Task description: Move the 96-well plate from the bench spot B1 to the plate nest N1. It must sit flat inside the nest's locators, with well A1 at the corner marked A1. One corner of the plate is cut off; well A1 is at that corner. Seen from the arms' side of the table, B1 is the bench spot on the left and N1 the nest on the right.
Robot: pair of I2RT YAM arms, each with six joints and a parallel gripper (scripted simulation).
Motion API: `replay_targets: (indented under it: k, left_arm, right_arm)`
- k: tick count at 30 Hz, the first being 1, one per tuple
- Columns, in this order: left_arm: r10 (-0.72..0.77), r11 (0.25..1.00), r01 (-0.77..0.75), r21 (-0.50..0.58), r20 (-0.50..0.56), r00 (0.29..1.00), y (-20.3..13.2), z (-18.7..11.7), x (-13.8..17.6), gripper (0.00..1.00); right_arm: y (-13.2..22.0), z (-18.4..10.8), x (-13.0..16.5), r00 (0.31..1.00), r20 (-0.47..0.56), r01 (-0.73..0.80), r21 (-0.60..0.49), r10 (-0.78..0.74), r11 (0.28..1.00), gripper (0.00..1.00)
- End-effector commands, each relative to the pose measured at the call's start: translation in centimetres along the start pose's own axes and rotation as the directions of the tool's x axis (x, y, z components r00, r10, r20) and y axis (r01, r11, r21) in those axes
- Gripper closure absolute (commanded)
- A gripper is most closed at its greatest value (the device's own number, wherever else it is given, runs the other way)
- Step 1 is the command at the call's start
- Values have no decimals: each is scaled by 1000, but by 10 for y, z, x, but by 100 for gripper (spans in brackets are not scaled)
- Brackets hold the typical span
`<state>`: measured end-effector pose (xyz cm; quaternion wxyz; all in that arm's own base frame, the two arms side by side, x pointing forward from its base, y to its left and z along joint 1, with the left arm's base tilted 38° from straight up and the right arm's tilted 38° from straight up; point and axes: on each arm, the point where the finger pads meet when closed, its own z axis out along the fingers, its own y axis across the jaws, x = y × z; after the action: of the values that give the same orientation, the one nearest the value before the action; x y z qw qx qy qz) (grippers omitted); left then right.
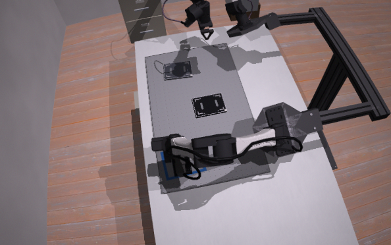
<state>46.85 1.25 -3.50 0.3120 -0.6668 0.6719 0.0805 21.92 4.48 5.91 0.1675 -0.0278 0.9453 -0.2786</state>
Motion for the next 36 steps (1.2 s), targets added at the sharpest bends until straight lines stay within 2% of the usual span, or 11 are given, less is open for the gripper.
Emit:
replay_targets:
  k: [1, 26, 31, 36]
  left_arm:
    - [-16, 1000, 16, 10, -4, 1000, -8, 13, -3, 0]
    - [-16, 1000, 16, 10, -4, 1000, -8, 52, -3, 0]
    - [-4, 1000, 4, 17, -6, 1000, -10, 48, 2, 0]
    - [-20, 999, 20, 39, -2, 1000, -18, 40, -4, 0]
  right_arm:
    - [0, -2, 0, 1000, 0, -8, -1, 8, 1000, 0]
    - [0, -2, 0, 1000, 0, -8, -1, 8, 1000, 0]
    - [0, -2, 0, 1000, 0, -8, -1, 8, 1000, 0]
    - [0, -2, 0, 1000, 0, -8, -1, 8, 1000, 0]
